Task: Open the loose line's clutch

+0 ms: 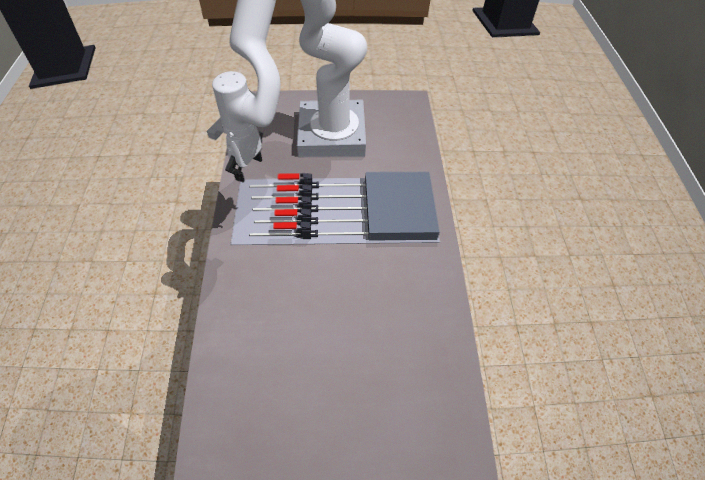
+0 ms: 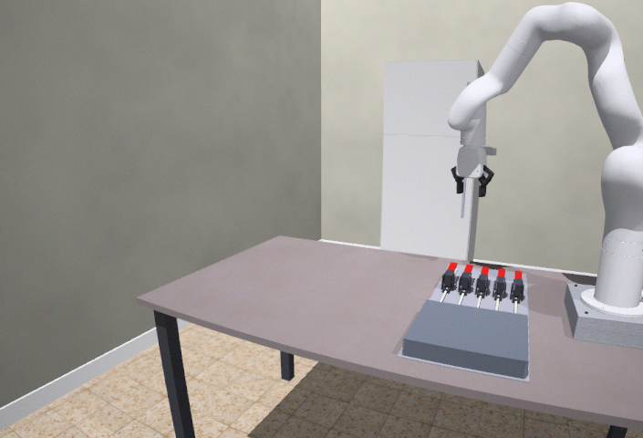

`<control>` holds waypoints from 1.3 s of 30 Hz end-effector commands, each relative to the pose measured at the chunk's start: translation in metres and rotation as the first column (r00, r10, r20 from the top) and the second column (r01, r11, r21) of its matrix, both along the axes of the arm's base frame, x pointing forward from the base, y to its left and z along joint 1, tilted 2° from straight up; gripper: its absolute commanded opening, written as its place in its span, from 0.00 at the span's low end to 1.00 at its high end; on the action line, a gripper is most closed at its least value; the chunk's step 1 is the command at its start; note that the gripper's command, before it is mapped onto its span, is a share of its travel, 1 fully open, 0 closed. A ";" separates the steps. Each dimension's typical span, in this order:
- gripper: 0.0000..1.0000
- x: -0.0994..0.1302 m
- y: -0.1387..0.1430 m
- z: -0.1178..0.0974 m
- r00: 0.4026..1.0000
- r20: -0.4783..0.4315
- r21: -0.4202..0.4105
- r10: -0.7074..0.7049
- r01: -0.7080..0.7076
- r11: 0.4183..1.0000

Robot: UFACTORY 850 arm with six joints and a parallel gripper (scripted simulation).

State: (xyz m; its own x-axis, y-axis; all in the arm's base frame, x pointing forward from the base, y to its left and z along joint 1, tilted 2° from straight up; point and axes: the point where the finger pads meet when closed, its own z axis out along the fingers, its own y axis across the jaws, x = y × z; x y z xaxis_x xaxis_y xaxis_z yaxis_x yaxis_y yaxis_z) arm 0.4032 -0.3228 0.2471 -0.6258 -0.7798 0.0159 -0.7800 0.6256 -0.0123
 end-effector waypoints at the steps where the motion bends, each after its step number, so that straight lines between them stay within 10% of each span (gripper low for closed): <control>1: 1.00 0.001 0.000 0.001 1.000 0.002 -0.001 0.000 0.000 1.000; 19: 1.00 0.001 0.004 -0.003 1.000 0.003 0.000 0.006 -0.006 1.000; 39: 1.00 -0.048 0.202 -0.147 0.953 0.028 0.025 0.303 -0.303 0.953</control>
State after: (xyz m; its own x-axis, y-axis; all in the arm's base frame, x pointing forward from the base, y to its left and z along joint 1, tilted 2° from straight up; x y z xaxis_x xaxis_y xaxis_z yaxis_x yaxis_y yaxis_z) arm 0.3733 -0.1618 0.1281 -0.4166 -0.9089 -0.0185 -0.9090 0.4168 -0.0085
